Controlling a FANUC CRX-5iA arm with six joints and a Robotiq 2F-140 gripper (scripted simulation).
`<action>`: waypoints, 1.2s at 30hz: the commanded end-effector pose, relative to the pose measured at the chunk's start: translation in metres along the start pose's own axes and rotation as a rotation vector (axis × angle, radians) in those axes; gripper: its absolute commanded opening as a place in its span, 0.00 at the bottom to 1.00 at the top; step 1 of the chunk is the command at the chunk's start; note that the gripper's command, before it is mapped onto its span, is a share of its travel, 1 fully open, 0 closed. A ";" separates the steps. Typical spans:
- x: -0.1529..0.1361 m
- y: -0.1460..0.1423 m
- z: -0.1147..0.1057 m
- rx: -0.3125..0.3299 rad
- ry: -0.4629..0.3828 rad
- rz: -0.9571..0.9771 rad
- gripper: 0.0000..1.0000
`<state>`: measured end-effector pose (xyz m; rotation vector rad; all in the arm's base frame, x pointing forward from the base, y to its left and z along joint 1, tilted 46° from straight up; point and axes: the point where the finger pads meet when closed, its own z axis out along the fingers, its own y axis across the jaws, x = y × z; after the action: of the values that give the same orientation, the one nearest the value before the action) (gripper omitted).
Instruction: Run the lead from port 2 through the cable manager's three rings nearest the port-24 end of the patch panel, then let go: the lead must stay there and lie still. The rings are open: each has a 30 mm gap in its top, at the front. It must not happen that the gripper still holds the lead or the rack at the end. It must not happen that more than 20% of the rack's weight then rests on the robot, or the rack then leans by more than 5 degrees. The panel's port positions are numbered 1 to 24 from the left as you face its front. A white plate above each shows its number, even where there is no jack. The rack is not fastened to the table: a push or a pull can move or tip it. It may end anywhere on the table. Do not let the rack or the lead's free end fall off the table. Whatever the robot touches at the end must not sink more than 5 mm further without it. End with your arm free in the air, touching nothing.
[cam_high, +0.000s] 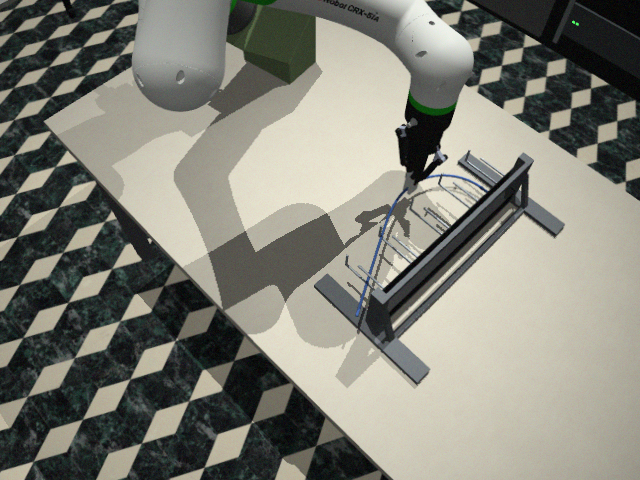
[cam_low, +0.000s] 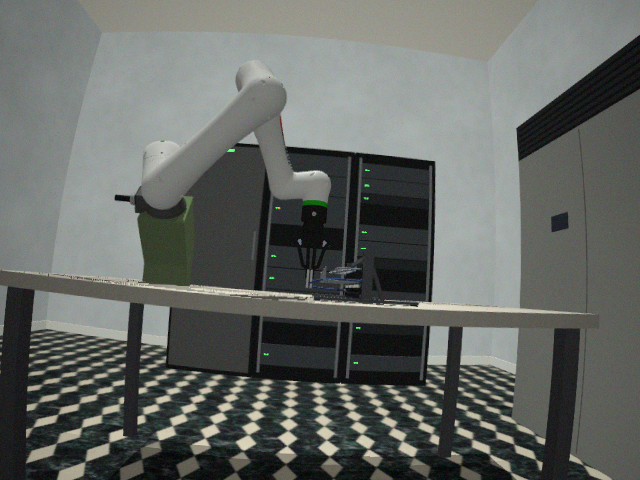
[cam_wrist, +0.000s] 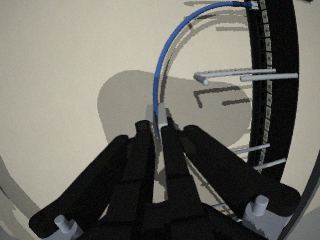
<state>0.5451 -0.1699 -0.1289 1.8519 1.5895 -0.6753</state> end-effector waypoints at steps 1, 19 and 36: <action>0.000 0.000 0.000 0.000 0.000 0.000 0.00; 0.000 0.000 -0.008 0.000 0.000 0.000 0.00; 0.000 0.000 -0.041 0.000 0.000 0.000 0.00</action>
<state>0.5456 -0.1421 -0.1027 1.8515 1.5903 -0.6738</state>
